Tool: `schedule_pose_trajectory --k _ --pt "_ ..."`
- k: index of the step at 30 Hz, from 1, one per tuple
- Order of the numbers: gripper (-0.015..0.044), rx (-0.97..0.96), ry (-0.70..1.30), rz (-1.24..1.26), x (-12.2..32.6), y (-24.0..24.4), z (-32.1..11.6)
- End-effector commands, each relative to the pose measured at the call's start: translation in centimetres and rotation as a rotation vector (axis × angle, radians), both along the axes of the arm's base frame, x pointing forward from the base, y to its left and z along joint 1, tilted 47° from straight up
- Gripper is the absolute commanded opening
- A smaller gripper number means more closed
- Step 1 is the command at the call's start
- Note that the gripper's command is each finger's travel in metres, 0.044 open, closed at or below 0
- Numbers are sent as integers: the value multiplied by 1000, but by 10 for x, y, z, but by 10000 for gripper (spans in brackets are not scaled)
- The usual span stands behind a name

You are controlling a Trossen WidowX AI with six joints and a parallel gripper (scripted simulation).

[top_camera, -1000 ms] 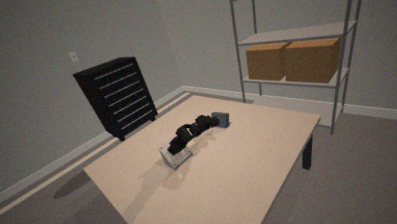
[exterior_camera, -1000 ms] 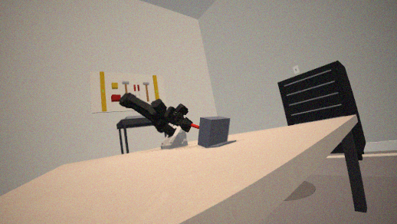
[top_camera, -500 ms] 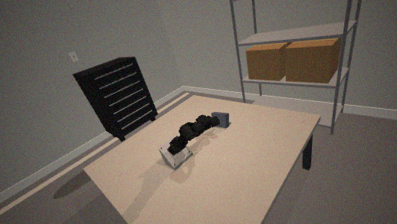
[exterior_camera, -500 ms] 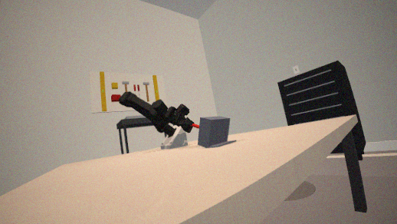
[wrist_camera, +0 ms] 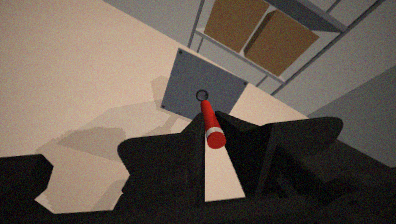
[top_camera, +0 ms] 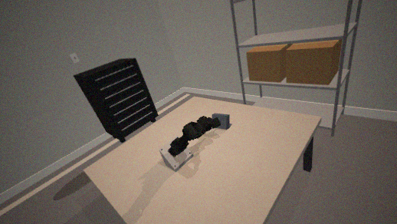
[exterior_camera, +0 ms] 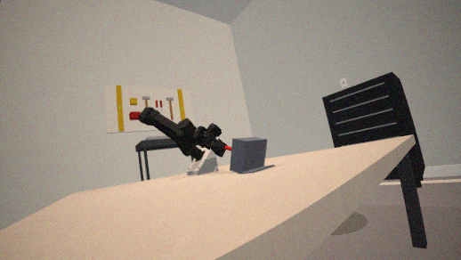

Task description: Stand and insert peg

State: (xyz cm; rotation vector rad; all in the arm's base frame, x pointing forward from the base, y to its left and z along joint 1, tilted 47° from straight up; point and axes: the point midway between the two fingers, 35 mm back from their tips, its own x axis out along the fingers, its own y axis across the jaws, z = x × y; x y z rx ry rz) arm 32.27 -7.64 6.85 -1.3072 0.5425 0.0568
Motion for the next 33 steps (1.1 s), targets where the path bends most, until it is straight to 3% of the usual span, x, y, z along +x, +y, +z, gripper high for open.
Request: schedule_pose_trajectory --k 1,33 --pt "0 -2 0 6 2 0 -3" --pt "0 -11 -45 14 10 -3 -10"
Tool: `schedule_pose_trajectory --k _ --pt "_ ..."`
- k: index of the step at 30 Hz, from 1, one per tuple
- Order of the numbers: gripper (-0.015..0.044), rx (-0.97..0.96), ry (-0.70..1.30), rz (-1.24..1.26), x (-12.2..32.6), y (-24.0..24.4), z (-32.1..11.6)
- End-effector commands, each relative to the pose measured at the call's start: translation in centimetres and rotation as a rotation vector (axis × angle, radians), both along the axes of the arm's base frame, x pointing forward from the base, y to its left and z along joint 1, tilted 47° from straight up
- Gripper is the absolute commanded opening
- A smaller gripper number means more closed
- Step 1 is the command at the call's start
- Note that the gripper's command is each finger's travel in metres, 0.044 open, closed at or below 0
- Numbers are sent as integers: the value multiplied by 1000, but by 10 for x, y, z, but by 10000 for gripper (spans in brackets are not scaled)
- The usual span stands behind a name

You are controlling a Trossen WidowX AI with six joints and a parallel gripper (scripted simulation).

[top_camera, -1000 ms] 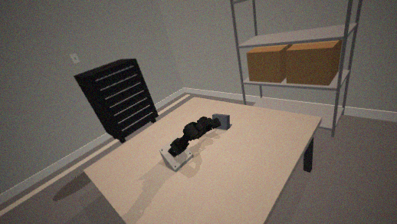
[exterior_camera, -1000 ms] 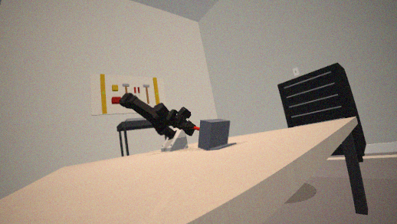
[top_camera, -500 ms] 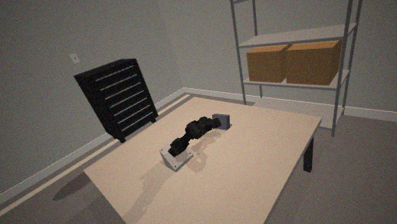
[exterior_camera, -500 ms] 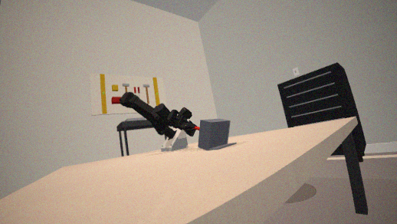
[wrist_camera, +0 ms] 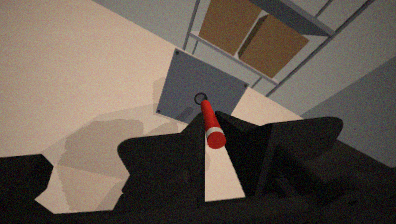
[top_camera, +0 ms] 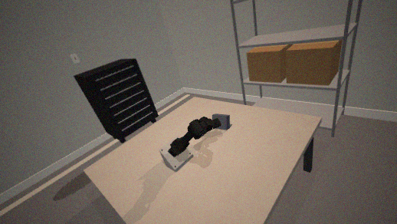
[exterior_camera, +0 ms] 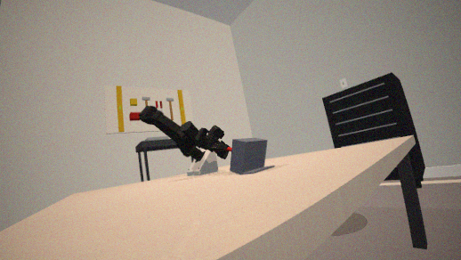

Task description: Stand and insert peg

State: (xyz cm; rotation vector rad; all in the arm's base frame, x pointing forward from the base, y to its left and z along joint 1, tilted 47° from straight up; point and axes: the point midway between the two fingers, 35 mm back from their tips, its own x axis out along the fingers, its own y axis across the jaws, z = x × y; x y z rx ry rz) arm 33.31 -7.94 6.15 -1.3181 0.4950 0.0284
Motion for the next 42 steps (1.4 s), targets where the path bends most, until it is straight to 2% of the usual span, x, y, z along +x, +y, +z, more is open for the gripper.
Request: schedule_pose_trajectory --k 1,23,42 --pt "0 -1 3 5 0 0 -4" --pt "0 2 -2 5 21 -6 -13" --pt "0 2 -4 1 18 -5 -11"
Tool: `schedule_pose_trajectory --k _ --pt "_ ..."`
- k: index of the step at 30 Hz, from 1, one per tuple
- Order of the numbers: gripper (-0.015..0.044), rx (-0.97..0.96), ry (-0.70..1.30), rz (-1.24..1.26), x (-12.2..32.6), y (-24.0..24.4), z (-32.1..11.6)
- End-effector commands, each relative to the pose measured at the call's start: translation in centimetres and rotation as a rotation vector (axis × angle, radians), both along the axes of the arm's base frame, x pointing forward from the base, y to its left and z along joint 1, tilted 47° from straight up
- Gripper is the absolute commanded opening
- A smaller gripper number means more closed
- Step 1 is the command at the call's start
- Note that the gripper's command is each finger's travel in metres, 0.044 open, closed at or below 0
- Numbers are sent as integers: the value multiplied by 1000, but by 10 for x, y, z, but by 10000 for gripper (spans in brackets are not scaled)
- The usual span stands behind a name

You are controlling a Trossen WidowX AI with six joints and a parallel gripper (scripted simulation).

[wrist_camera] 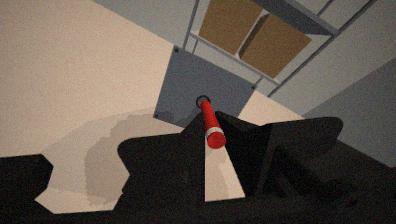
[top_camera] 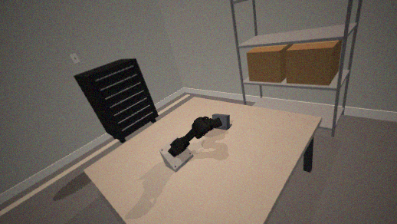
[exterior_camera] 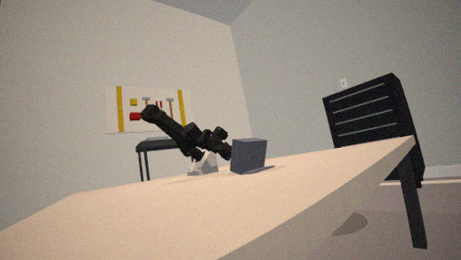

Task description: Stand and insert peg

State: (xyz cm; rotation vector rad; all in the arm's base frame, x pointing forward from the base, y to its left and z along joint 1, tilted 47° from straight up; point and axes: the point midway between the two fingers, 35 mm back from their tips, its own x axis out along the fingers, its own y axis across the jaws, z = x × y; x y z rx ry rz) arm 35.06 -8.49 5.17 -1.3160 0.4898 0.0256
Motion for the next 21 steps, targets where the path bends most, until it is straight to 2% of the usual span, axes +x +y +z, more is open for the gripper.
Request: schedule_pose_trajectory --k 1,21 --pt "0 0 1 0 1 0 -1" --pt "0 0 1 0 7 -2 -7"
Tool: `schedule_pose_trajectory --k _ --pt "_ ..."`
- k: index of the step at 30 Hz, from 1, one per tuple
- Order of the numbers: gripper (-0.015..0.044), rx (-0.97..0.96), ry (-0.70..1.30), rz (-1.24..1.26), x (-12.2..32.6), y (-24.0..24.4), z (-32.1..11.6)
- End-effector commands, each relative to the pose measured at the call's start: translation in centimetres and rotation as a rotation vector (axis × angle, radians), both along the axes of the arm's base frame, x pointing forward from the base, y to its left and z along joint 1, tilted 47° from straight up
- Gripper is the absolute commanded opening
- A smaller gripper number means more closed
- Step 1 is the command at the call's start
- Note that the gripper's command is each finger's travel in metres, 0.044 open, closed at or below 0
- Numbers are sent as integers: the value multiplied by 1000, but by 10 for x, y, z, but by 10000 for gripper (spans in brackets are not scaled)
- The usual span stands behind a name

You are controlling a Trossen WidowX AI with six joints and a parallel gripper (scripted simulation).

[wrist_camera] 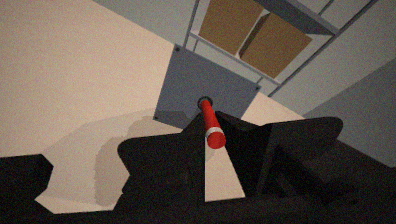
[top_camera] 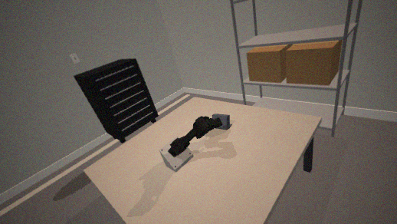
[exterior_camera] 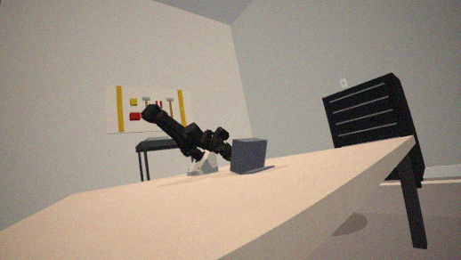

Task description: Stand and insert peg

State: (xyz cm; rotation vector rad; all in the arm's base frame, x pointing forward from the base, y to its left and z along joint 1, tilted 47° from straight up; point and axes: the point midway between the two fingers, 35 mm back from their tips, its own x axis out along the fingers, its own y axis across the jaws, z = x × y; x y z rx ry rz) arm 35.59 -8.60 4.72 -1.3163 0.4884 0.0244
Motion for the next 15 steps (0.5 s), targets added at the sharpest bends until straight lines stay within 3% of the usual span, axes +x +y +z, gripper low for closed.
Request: schedule_pose_trajectory --k 1,15 --pt "0 1 3 0 3 -1 -2" --pt "0 0 2 0 10 -3 -4"
